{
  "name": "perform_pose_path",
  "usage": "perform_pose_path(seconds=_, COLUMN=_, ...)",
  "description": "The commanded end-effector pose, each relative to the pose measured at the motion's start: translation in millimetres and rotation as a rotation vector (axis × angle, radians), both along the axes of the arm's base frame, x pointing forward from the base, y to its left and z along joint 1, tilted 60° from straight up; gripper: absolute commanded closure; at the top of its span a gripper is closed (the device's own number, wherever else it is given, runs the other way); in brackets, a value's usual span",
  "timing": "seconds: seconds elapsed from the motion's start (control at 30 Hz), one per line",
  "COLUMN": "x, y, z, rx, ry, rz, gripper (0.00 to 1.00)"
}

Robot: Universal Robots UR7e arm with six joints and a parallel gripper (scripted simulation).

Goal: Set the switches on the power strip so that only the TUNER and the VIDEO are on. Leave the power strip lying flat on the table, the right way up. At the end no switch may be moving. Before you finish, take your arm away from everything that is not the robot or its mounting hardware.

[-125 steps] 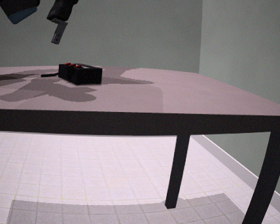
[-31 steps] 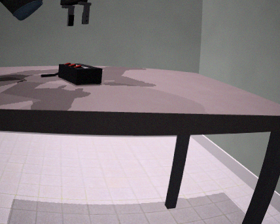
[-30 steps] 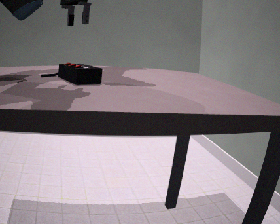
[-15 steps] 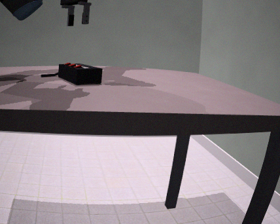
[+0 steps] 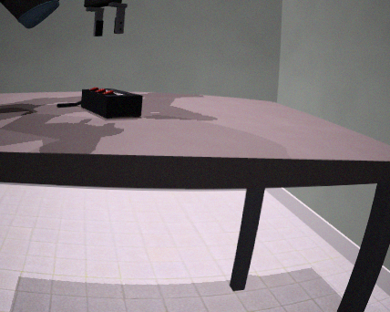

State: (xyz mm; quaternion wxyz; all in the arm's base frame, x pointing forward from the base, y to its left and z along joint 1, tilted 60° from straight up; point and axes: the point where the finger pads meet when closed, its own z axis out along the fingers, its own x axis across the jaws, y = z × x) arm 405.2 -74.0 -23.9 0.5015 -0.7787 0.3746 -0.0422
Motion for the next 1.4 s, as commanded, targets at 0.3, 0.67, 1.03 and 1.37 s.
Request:
perform_pose_path(seconds=0.3, x=0.1, y=-0.5, z=0.0, rx=-0.001, ry=0.000, rz=-0.001, gripper=0.00)
perform_pose_path(seconds=0.67, x=0.1, y=-0.5, z=0.0, rx=-0.001, ry=0.000, rz=-0.001, gripper=0.00)
perform_pose_path(seconds=1.03, x=-0.1, y=-0.1, z=0.5, rx=-0.007, ry=-0.010, rz=0.007, gripper=0.00)
perform_pose_path(seconds=1.37, x=-3.2, y=6.8, z=7.7, rx=-0.100, ry=-0.164, rz=0.132, gripper=0.00)
